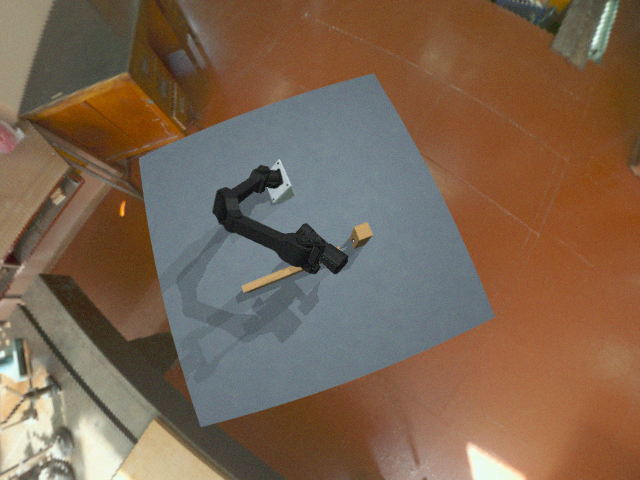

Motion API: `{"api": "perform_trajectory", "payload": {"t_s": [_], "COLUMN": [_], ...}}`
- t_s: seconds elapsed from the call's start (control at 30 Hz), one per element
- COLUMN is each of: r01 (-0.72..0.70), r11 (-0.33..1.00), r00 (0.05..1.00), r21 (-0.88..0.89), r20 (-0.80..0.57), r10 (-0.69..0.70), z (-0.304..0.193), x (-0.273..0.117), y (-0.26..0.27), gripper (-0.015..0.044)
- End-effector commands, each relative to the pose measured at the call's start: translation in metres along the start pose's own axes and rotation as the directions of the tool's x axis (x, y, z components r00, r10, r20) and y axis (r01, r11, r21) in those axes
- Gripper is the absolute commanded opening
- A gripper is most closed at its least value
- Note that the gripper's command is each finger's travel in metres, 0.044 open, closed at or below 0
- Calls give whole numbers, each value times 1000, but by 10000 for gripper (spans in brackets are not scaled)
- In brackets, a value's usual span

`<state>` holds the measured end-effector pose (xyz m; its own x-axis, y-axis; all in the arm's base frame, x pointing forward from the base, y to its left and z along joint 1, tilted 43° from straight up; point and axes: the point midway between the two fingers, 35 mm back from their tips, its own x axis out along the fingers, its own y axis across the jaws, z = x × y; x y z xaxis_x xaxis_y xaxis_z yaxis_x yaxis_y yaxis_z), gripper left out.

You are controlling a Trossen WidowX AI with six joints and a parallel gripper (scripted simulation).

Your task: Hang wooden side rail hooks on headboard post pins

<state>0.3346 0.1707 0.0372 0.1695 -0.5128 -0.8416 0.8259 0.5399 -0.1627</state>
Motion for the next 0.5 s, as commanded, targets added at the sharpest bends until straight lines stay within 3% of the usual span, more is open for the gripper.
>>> {"api": "perform_trajectory", "payload": {"t_s": [0.0, 0.47], "r01": [41, 40], "r11": [906, 902], "r00": [984, 983], "r21": [421, 430], "r20": [141, 144], "r10": [-110, -112], "z": [16, 18], "x": [-13, 0], "y": [4, 3], "gripper": [440, 440]}}
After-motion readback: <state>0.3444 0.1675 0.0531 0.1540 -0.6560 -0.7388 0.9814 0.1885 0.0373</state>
